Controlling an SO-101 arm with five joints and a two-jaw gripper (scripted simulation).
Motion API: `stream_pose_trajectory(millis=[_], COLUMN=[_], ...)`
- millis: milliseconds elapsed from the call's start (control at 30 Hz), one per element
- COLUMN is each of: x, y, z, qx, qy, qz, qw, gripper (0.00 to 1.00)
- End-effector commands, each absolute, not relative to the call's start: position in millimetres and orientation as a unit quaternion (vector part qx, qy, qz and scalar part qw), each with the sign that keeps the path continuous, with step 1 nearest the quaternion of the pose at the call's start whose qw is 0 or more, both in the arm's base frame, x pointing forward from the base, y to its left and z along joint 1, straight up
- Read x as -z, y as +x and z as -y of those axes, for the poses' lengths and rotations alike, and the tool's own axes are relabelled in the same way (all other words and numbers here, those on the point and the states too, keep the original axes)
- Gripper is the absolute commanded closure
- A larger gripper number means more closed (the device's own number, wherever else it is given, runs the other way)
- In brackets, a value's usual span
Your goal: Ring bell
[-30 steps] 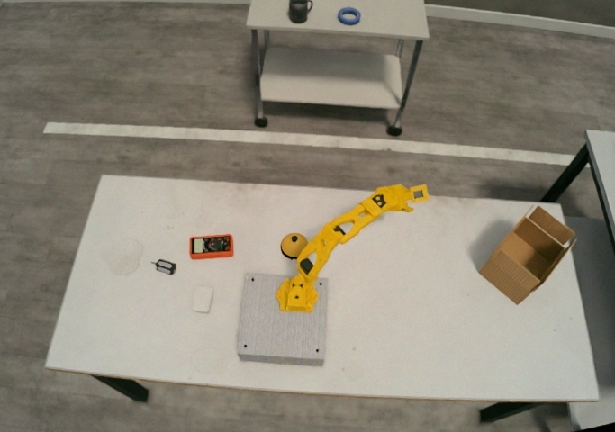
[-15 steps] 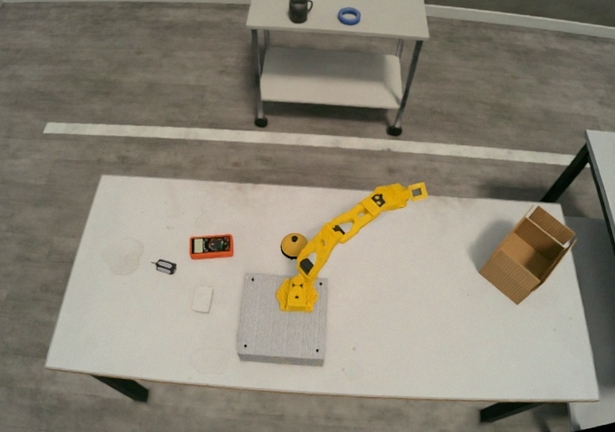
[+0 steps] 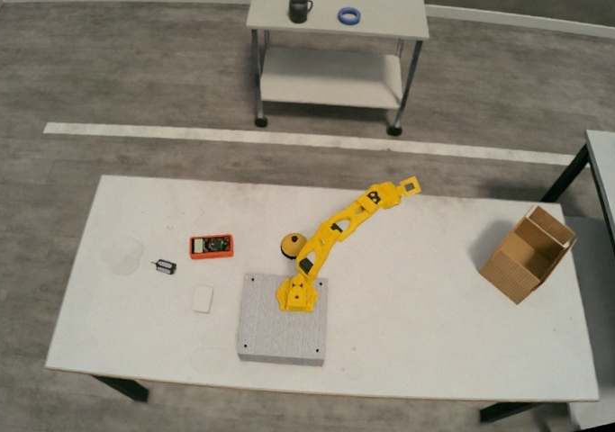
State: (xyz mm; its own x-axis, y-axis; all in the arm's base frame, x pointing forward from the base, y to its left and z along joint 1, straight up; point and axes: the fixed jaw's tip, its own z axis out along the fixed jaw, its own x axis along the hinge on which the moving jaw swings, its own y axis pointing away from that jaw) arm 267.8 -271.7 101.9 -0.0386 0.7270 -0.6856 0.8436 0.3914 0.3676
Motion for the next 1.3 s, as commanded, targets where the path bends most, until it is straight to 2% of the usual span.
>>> stream_pose_trajectory(millis=[0,800,1267], x=[-103,-78,-58], y=[273,287,284], z=[259,193,135], qx=[0.072,0.096,0.101], qy=[0.516,0.309,0.086], qz=[-0.744,-0.885,-0.957], qw=[0.417,0.334,0.258], gripper=[1.00,1.00,1.00])
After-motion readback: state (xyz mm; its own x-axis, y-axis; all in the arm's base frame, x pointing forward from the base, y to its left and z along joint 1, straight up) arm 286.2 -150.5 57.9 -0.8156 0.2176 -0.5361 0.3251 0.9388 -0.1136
